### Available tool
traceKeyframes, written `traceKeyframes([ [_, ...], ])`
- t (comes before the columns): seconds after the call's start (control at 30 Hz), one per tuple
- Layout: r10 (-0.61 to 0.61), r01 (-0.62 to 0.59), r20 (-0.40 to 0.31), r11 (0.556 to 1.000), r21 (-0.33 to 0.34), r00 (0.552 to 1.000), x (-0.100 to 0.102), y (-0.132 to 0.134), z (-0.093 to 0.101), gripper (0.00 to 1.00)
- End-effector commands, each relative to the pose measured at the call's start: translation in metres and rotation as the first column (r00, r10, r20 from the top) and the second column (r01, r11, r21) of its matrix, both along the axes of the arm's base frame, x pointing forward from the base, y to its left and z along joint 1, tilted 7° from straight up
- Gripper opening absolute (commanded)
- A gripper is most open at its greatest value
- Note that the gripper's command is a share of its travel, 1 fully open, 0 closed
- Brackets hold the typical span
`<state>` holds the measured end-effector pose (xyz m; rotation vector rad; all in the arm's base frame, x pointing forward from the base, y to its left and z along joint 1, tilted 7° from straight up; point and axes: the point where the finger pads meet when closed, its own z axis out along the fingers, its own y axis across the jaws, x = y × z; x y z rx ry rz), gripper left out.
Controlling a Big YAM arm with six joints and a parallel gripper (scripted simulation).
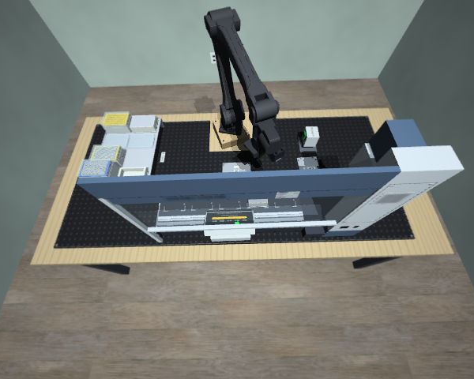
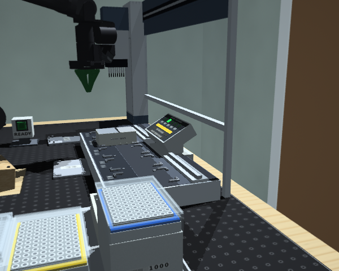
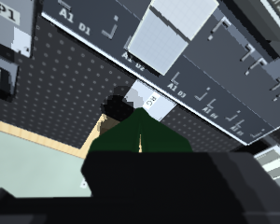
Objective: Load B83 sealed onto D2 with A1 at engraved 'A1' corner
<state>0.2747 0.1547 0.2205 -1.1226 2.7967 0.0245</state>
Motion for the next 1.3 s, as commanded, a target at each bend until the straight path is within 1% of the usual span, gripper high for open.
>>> traceKeyframes([
  [0.0, 0.107, -0.107, 0.045, 0.994, 0.002, 0.993, 0.009, 0.005, 0.016, 0.0],
  [0.13, 0.184, -0.184, 0.049, 0.983, -0.01, 0.982, 0.009, 0.005, 0.016, 0.0],
  [0.23, 0.184, -0.183, 0.049, 0.983, -0.01, 0.982, 0.009, 0.005, 0.016, 0.0],
  [0.27, 0.215, -0.214, 0.031, 0.977, -0.021, 0.976, -0.008, 0.001, 0.008, 0.0],
  [0.33, 0.215, -0.214, 0.031, 0.977, -0.021, 0.976, -0.008, 0.001, 0.008, 0.0],
  [0.57, 0.348, -0.347, 0.031, 0.937, -0.041, 0.937, -0.043, -0.006, 0.003, 0.0],
  [0.83, 0.492, -0.49, 0.031, 0.87, -0.063, 0.87, -0.081, -0.013, -0.004, 0.0],
  [0.9, 0.492, -0.49, 0.031, 0.87, -0.063, 0.87, -0.081, -0.013, -0.004, 0.0],
  [0.93, 0.51, -0.507, 0.027, 0.859, -0.065, 0.86, -0.083, -0.013, -0.005, 0.0],
  [0.97, 0.522, -0.52, 0.016, 0.851, -0.069, 0.853, -0.079, -0.011, -0.009, 0.0],
  [1.0, 0.534, -0.531, 0.022, 0.844, -0.071, 0.845, -0.077, -0.011, -0.007, 0.0],
  [1.27, 0.661, -0.656, 0.03, 0.749, -0.093, 0.75, -0.078, -0.012, -0.005, 0.0],
])
